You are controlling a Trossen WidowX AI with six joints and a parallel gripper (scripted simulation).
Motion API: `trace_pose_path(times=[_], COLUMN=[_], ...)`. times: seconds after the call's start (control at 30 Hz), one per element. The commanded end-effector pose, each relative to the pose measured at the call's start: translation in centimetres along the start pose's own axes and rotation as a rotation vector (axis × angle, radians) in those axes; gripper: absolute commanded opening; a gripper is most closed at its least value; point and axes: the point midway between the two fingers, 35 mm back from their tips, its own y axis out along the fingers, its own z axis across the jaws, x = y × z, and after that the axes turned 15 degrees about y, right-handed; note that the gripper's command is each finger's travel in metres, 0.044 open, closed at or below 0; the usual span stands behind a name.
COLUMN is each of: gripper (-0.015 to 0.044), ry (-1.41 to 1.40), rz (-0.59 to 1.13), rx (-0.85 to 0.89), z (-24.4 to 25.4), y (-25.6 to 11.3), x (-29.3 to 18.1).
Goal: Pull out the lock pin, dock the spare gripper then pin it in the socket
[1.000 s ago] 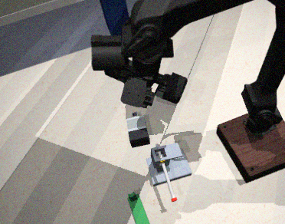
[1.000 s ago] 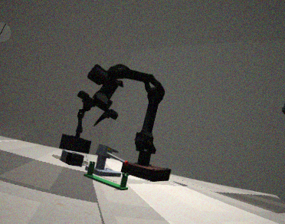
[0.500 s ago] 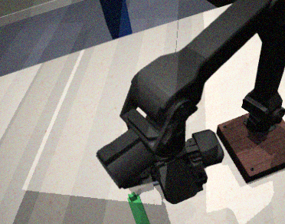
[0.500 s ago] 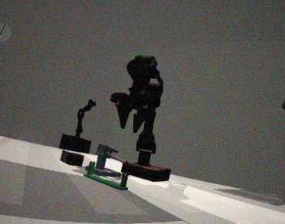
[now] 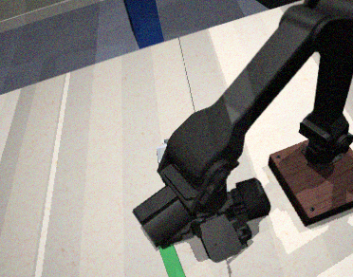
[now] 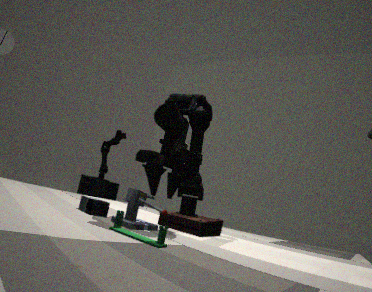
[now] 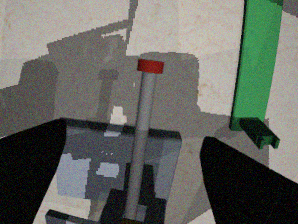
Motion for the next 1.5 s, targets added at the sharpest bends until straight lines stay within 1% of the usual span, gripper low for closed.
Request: trace_pose_path(times=[0.0,1.1,1.27,1.47], gripper=[0.03,0.03,0.03,0.0142], ry=[-0.003,-0.003,-0.003,-0.003], rz=[-0.016,-0.016,-0.016,-0.016], rx=[-0.01,-0.01,-0.01,-0.01], z=[-0.2,-0.3,-0.3,-0.3], y=[0.4,5.8,6.0,6.0], x=[0.2,0.4,0.4,0.4])
